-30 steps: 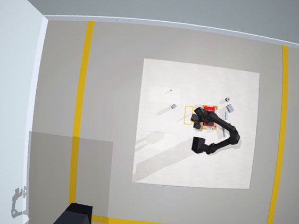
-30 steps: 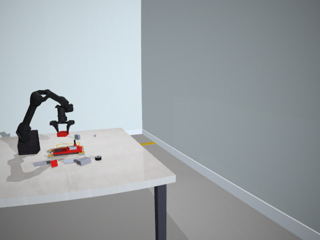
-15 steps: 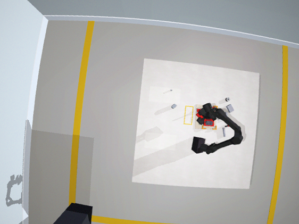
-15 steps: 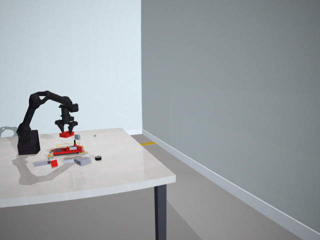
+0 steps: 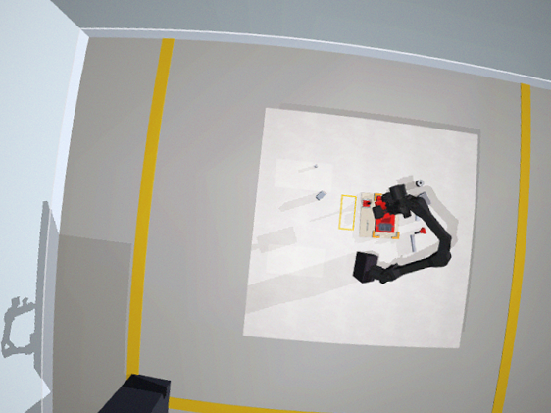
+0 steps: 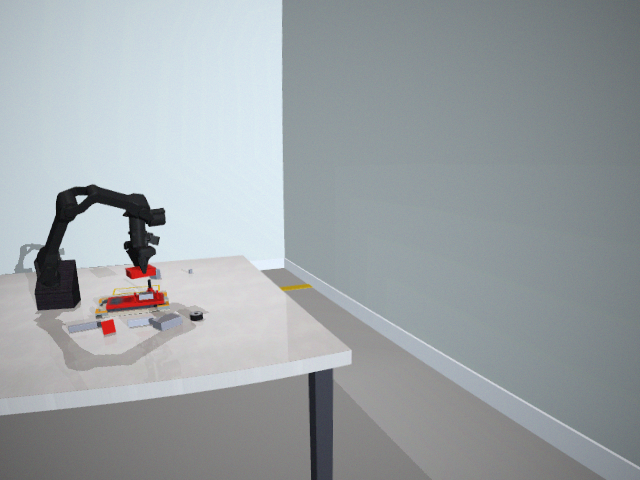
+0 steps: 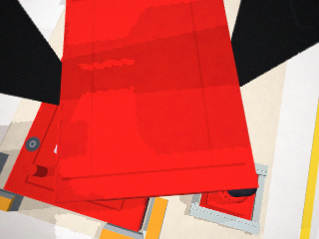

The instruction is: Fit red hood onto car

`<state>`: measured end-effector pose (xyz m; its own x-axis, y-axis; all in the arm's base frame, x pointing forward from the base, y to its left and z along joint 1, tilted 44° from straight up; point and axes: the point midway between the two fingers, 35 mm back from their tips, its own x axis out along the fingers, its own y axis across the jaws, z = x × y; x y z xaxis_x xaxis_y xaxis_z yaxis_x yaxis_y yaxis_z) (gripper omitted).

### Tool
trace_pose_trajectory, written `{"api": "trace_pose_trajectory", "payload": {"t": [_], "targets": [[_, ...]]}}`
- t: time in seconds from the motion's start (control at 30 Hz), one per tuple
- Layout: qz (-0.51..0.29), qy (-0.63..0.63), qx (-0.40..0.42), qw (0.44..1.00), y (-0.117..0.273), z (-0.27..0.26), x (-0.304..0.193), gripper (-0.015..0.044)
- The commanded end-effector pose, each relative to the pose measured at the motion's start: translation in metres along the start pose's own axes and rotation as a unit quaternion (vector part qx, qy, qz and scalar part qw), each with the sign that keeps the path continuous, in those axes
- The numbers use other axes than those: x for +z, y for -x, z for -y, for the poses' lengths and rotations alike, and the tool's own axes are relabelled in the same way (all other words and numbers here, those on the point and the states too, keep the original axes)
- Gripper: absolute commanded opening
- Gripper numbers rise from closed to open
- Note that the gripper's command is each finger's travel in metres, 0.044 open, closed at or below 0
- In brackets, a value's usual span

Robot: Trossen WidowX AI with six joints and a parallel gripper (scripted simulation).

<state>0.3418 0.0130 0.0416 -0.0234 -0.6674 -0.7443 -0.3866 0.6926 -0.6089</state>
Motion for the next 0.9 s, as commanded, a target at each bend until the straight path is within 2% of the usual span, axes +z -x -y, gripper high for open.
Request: {"api": "trace_pose_trajectory", "payload": {"t": [0.0, 0.2, 0.53, 0.87], "targets": [[0.004, -0.081, -0.007, 0.997, 0.003, 0.025, -0.002, 0.0], [0.003, -0.171, -0.014, 0.985, 0.003, 0.05, -0.009, 0.0], [0.003, -0.173, -0.014, 0.985, -0.002, 0.05, -0.01, 0.0], [0.003, -0.173, -0.015, 0.985, -0.044, 0.053, -0.009, 0.0]]}}
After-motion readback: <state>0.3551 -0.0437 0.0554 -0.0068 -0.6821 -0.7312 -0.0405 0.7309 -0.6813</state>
